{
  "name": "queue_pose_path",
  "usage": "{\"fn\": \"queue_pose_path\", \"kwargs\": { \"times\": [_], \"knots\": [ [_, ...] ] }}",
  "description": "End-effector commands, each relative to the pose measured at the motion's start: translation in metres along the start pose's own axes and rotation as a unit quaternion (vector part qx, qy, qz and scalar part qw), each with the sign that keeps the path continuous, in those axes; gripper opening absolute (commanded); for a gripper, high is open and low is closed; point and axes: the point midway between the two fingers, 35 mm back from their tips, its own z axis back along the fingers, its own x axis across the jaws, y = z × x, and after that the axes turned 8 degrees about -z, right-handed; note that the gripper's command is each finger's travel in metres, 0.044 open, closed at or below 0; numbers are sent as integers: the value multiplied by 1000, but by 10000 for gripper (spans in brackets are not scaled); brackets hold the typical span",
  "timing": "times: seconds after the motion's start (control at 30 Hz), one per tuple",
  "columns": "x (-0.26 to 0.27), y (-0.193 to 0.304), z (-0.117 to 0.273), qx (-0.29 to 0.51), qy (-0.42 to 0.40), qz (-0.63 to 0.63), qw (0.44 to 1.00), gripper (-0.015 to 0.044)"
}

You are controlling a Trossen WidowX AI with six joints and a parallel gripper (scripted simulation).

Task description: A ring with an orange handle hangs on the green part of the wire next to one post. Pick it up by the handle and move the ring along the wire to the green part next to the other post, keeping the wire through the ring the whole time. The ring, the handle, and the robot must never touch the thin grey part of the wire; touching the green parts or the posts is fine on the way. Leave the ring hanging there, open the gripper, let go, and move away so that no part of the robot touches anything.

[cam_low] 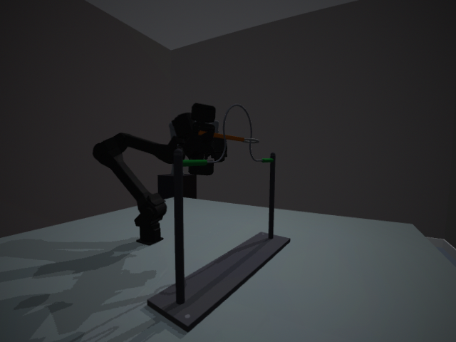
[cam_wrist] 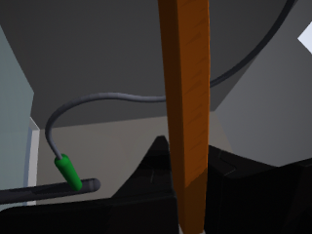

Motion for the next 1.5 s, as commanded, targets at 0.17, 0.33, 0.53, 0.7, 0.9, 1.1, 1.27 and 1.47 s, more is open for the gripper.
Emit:
{"fn": "queue_pose_path", "kwargs": {
  "times": [0.17,0.33,0.53,0.7,0.9,1.1,1.27,1.47],
  "knots": [
    [20,3,3,8,-27,-40,999,-150],
    [35,3,5,16,-51,-80,995,-150],
    [52,2,10,27,-82,-130,988,-150],
    [69,-1,14,31,-112,-181,976,-150],
    [91,-8,14,11,-143,-247,958,-150],
    [106,-15,21,20,-173,-299,938,-150],
    [121,-24,30,31,-201,-350,915,-150],
    [135,-37,41,44,-233,-407,882,-150]
  ]
}}
